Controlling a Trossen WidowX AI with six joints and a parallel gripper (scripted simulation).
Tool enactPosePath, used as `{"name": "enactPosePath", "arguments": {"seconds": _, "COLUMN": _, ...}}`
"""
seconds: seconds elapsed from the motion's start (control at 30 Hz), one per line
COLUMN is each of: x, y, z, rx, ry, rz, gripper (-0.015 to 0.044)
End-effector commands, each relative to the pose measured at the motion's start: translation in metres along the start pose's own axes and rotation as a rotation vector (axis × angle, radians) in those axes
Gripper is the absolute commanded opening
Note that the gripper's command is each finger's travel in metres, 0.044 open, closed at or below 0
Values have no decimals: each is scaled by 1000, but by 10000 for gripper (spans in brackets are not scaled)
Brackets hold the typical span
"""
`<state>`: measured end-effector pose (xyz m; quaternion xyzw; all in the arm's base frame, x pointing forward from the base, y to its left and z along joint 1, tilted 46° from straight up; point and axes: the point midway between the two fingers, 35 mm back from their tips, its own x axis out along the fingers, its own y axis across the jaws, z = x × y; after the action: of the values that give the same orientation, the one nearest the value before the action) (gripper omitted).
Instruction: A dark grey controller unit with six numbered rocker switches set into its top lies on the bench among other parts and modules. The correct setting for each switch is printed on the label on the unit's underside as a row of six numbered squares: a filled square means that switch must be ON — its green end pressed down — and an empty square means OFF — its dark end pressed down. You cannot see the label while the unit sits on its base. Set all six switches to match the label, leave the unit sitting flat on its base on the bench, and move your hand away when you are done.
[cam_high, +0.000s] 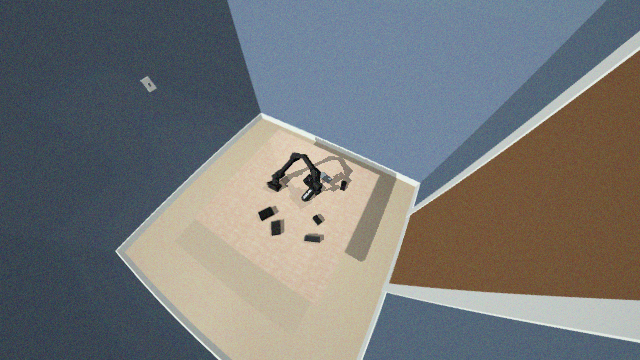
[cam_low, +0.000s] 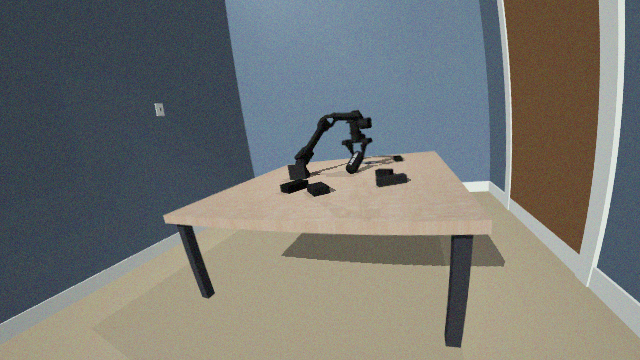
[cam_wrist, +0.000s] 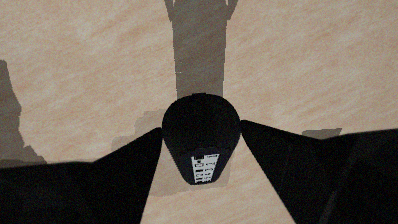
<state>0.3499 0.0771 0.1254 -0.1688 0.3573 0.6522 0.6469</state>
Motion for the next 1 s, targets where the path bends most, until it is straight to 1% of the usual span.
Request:
{"name": "enactPosePath", "arguments": {"seconds": 0.0, "x": -4, "y": -2, "z": -7, "rx": -2, "ry": 17, "rz": -6, "gripper": 336}}
{"name": "enactPosePath", "arguments": {"seconds": 0.97, "x": -19, "y": -2, "z": -25, "rx": -1, "ry": 18, "rz": -6, "gripper": 336}}
